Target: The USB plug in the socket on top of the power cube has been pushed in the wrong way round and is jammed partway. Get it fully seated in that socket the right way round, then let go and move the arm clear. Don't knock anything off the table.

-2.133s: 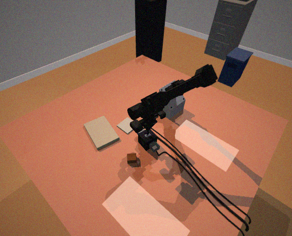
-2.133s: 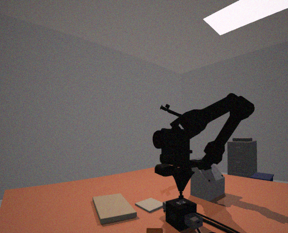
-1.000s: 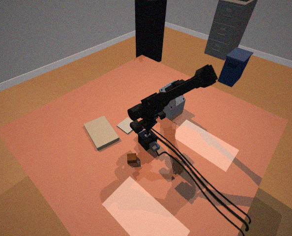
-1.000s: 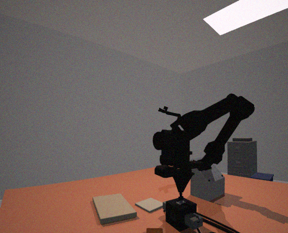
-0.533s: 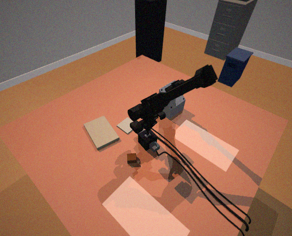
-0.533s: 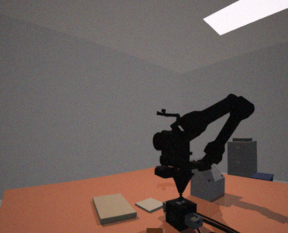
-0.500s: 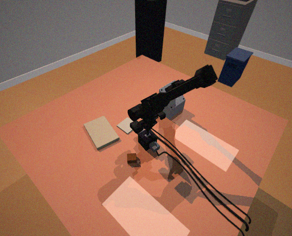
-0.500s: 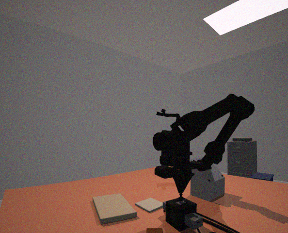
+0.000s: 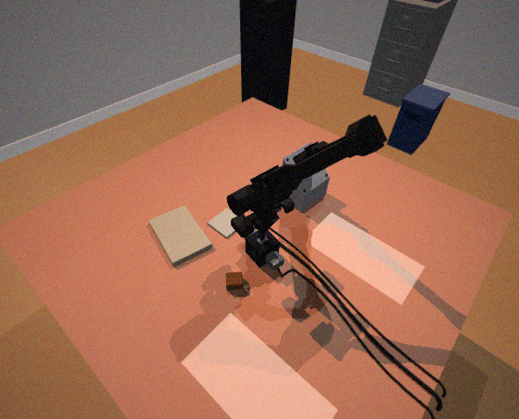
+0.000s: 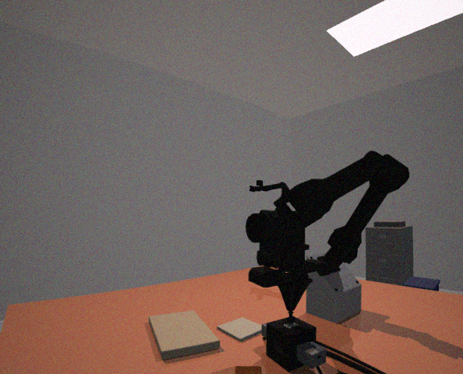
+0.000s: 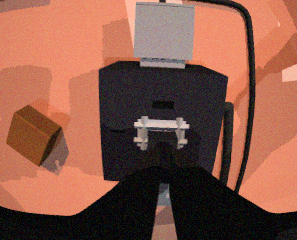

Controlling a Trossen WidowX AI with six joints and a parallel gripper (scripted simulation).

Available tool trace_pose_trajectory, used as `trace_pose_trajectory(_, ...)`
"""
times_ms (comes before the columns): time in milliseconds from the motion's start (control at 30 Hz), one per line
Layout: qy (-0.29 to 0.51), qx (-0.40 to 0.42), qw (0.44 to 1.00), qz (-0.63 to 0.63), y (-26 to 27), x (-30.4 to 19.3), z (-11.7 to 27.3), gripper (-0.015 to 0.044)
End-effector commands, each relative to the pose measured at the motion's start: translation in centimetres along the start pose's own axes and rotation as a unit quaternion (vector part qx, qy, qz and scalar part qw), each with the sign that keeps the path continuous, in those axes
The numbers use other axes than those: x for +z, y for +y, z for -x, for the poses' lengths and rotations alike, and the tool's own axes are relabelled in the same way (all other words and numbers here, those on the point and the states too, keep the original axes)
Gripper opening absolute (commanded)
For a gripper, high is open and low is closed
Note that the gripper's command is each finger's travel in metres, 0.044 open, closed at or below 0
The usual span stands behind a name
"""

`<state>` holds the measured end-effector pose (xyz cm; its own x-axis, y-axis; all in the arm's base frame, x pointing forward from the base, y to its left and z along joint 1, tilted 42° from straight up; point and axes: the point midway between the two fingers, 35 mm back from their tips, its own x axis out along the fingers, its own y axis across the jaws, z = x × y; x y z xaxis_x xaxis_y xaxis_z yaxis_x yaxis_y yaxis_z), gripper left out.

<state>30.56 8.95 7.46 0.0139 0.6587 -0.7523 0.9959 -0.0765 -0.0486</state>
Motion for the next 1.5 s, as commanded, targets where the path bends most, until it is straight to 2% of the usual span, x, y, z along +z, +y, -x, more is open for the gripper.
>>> trace_pose_trajectory(0, -0.001, 0.000, 1.000, -0.002, -0.01, 0.08, -0.13, 0.0000)
trace_pose_trajectory(1467, -0.001, 0.000, 1.000, -0.002, -0.02, 0.06, -0.66, 0.0000)
